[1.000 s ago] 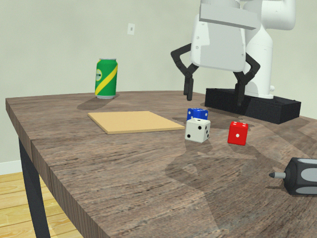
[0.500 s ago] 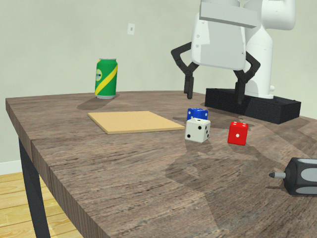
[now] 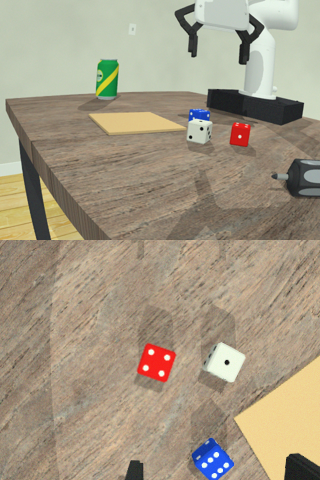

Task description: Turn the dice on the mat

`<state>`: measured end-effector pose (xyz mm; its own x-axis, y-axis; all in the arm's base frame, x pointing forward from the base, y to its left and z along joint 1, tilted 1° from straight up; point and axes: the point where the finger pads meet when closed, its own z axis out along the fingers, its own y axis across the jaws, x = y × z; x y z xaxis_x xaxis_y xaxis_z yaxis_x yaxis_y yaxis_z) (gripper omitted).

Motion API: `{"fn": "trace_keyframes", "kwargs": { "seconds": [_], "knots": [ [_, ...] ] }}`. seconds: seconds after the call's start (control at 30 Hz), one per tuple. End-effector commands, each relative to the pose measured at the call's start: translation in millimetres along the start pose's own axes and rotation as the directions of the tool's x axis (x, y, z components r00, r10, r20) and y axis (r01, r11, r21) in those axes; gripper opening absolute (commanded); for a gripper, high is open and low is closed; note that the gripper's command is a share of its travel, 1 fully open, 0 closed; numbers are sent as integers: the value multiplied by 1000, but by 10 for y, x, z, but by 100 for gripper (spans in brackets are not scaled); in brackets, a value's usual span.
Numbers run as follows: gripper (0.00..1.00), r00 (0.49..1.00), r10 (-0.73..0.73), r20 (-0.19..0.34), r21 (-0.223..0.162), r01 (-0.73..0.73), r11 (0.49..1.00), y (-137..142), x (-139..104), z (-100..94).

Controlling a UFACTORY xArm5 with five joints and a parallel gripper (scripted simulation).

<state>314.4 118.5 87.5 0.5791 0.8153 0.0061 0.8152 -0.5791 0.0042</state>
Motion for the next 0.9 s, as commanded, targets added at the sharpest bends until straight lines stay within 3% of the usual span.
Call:
{"fn": "trace_keyframes", "kwargs": {
  "seconds": [0.0, 0.47, 0.67, 0.77, 0.87],
  "knots": [
    [100, 1000, 0, 2, 1, 0, 1000, -4, -10, -202],
    [100, 1000, 17, 1, 1, -17, 1000, 8, 14, -241],
    [100, 961, 277, -1, 0, -277, 961, 197, 402, -231],
    [100, 953, 303, -2, 0, -303, 953, 216, 443, -226],
    [100, 899, 438, -3, 0, -438, 899, 314, 661, -188]
  ]
}}
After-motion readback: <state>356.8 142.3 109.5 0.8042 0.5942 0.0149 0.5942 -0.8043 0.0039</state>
